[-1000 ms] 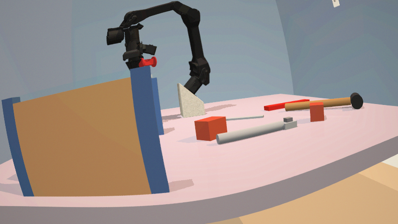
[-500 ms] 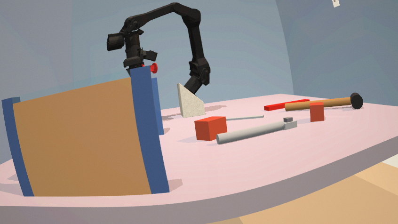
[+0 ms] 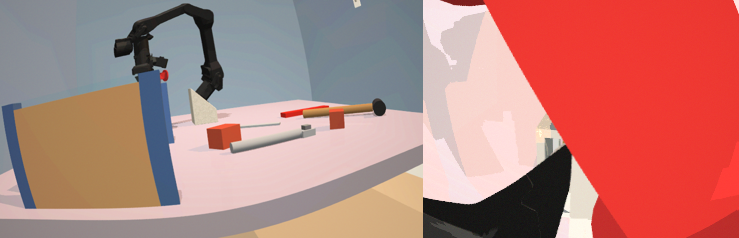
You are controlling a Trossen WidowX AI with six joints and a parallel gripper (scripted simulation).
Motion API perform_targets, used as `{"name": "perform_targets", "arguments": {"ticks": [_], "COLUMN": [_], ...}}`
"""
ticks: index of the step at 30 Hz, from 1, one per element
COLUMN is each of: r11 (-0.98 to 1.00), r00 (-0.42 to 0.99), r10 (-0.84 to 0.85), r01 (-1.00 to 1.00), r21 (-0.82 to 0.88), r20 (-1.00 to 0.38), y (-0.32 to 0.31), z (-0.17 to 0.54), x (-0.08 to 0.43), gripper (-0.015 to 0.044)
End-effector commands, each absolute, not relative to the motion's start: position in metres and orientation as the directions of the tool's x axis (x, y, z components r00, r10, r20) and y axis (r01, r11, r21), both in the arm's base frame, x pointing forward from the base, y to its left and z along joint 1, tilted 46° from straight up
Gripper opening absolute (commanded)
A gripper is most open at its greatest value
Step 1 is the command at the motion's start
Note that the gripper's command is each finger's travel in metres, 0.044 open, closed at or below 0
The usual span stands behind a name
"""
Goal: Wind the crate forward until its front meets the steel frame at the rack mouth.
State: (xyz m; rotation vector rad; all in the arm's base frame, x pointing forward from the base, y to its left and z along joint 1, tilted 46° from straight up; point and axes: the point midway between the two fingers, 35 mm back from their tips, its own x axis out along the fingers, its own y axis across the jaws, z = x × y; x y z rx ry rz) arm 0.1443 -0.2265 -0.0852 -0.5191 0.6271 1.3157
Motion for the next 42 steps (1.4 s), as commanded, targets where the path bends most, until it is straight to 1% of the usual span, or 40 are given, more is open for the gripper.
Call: {"name": "perform_targets", "arguments": {"ticks": [1, 42], "r11": [0.187, 0.178], "r00": [0.137, 0.130], "r10": [0.712, 0.717], "r01": [-0.982, -0.984], "r21": [-0.003, 0.000], "r20": [-0.688, -0.685], "y": [-0.233, -0.221], "z": [-0.082, -0.094], "x": [0.144, 0.147], "gripper": [0.0000, 0.0000]}}
